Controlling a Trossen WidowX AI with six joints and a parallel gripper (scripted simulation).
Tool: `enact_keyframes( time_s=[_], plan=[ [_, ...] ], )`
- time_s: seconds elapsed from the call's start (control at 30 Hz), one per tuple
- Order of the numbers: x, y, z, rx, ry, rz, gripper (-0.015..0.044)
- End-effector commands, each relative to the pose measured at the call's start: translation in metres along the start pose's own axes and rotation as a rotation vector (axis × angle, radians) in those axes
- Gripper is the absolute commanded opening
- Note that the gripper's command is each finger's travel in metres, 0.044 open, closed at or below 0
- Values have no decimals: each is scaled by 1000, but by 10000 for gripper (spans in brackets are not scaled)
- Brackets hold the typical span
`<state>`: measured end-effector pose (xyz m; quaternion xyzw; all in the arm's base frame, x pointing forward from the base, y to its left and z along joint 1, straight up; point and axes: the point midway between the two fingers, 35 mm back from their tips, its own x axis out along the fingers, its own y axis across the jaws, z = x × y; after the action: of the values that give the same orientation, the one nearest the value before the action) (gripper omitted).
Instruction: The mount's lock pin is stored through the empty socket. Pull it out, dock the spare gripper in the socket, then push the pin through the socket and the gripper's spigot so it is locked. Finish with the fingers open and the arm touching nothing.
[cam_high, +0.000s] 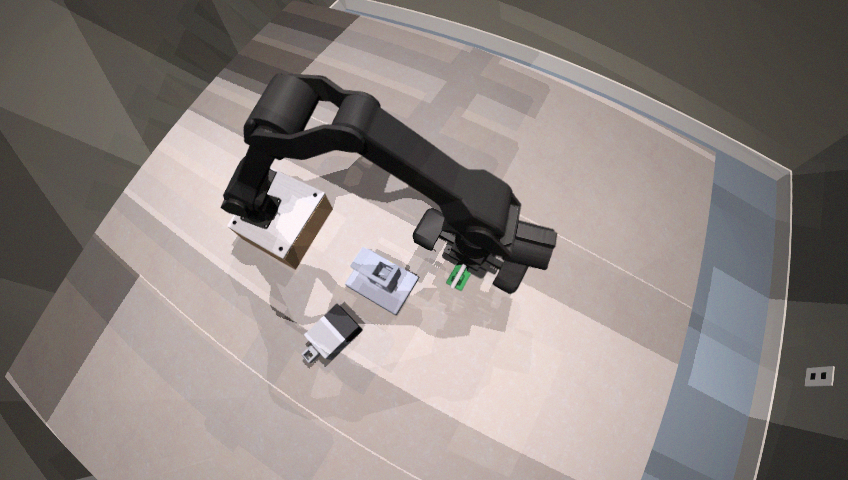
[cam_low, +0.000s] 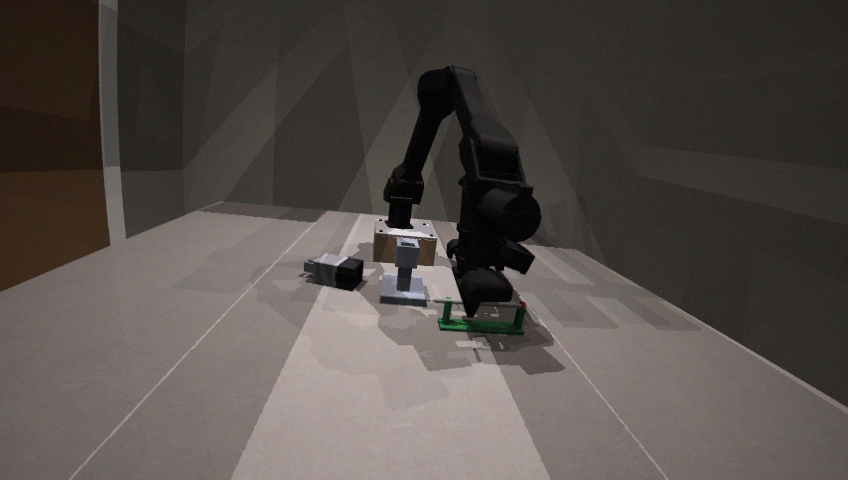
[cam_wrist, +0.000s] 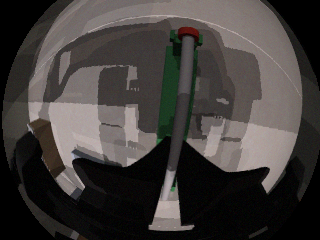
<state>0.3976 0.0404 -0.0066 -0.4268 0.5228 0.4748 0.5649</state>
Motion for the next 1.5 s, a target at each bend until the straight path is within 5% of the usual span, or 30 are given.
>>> enact_keyframes(
  time_s=[0.0, 0.07, 0.63, 1.47],
  plan=[
    [0, 0, 0, 0, 0, 0, 0],
    [0, 0, 0, 0, 0, 0, 0],
    [-13, 2, 1, 1, 1, 5, 440],
    [-48, 9, 2, 4, 11, 44, 440]
  ],
)
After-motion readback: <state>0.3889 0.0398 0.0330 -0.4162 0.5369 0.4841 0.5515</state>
